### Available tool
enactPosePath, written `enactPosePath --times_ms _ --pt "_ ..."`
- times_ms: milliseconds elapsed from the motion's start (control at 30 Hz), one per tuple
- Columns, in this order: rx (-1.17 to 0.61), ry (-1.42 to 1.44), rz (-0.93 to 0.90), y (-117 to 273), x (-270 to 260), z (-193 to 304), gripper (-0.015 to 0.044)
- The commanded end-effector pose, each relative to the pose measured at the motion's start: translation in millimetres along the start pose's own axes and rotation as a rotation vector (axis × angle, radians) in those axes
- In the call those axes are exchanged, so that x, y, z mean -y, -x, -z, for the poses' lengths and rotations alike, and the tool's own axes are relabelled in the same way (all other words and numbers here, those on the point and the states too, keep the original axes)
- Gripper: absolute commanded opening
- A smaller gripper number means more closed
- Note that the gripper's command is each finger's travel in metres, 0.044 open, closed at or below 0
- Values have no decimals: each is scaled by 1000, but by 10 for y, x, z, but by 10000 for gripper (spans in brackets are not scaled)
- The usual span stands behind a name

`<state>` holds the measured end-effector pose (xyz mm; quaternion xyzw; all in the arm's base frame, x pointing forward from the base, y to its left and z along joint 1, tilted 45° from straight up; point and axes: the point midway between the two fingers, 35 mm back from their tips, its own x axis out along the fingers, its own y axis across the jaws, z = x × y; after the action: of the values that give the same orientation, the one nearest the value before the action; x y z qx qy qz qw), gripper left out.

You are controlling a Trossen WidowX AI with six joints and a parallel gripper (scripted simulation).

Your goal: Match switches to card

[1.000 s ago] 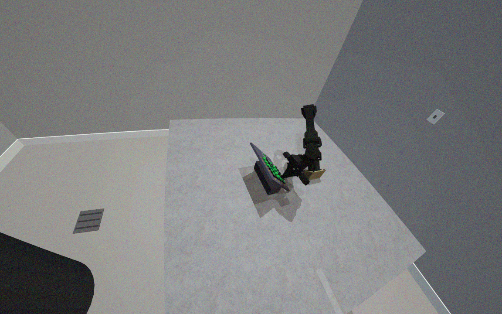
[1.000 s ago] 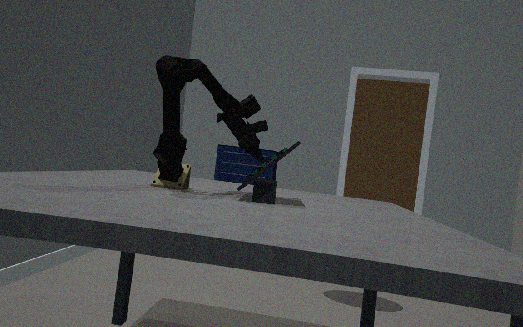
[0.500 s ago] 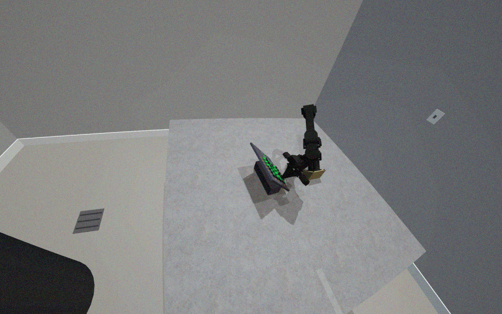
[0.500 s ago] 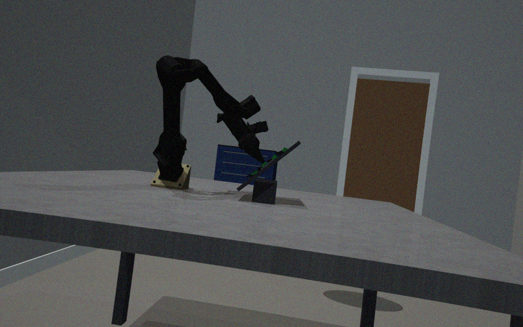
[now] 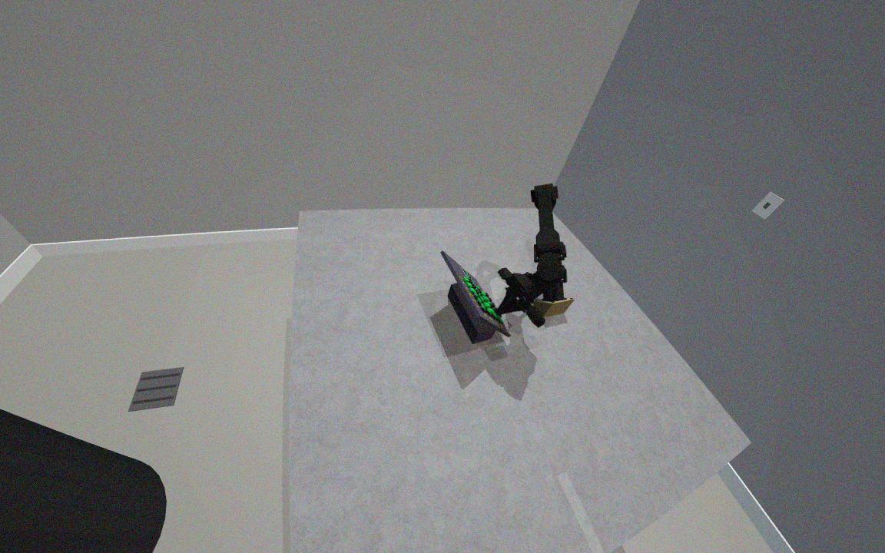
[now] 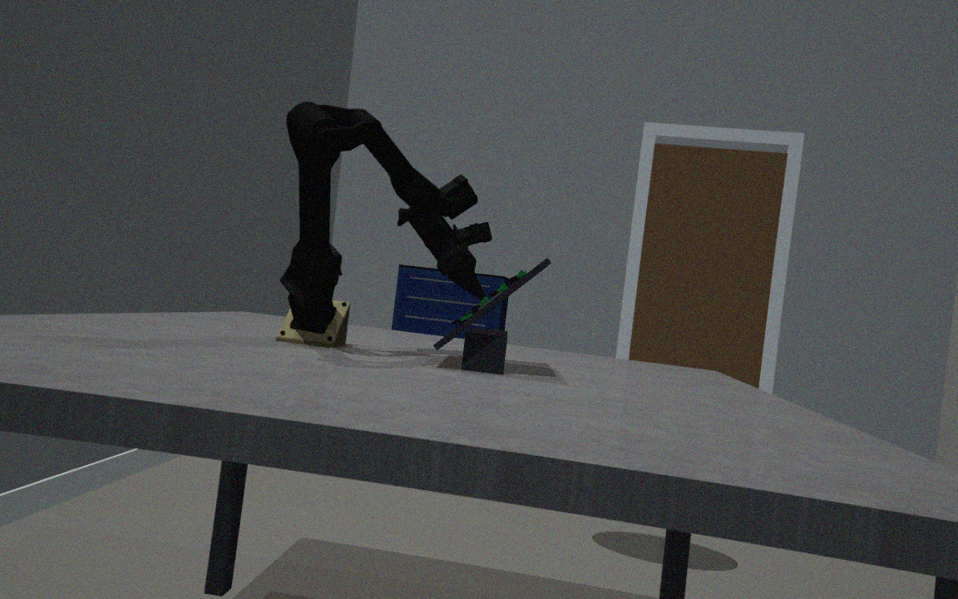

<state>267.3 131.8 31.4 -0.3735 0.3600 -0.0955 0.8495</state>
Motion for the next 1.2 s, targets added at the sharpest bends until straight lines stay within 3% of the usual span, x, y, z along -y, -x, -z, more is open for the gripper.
enactPosePath --times_ms 0,1000,1167 --pt "-1 3 -3 -8 -5 5 0" --pt "-1 3 -2 -48 -5 4 0" --pt "13 -1 -9 411 -34 17 0"
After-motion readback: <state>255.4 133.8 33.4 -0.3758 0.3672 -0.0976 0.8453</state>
